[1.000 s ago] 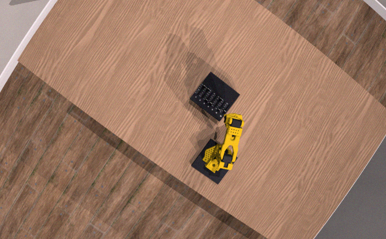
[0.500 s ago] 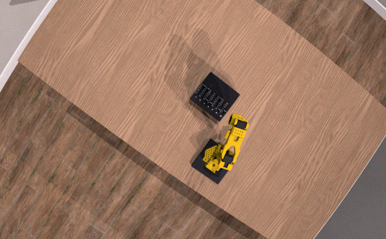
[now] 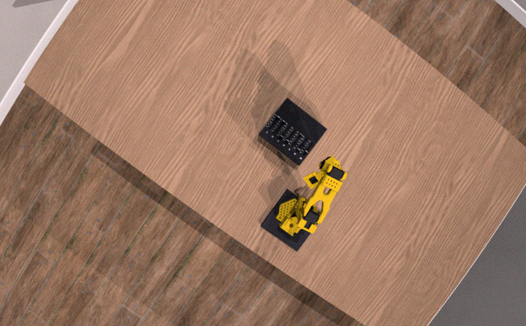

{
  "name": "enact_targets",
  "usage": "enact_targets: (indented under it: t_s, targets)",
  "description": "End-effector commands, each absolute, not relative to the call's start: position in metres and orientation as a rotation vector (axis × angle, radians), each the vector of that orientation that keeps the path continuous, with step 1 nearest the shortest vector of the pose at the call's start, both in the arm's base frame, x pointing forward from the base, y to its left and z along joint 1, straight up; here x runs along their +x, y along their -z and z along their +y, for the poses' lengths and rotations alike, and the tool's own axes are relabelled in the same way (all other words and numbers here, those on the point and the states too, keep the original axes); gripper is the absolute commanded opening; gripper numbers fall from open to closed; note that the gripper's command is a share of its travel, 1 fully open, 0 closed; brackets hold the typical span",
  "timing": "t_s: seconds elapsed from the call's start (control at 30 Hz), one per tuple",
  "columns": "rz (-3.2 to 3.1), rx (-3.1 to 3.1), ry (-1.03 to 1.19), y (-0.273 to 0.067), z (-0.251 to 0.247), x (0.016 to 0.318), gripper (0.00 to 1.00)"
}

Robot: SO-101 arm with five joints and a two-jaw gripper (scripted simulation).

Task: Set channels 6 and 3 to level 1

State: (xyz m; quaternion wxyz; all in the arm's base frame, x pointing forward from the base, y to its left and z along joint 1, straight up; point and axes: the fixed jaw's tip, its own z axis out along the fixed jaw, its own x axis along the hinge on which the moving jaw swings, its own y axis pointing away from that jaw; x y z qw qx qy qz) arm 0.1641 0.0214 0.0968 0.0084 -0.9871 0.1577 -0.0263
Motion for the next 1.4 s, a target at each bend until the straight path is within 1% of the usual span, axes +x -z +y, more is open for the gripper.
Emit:
enact_targets:
  t_s: [0.0, 0.07, 0.13, 0.27, 0.63, 0.7, 1.07, 1.2, 1.27, 1.37]
  targets:
    - [0.810, -2.997, 0.131, -0.101, 0.014, 0.167, 0.00]
    - [0.965, -2.948, 0.131, -0.101, 0.010, 0.167, 0.00]
    - [0.965, -2.948, 0.131, -0.101, 0.010, 0.167, 0.00]
    - [1.274, -2.821, 0.132, -0.102, 0.003, 0.167, 0.00]
    - [2.056, -2.289, 0.130, -0.103, -0.018, 0.165, 0.00]
    - [2.056, -2.289, 0.130, -0.103, -0.018, 0.165, 0.00]
    - [2.648, -1.527, 0.121, -0.104, -0.039, 0.163, 0.00]
    - [2.799, -1.212, 0.116, -0.105, -0.046, 0.162, 0.00]
    - [2.799, -1.212, 0.116, -0.105, -0.046, 0.162, 0.00]
    - [2.887, -0.967, 0.112, -0.105, -0.052, 0.161, 0.00]
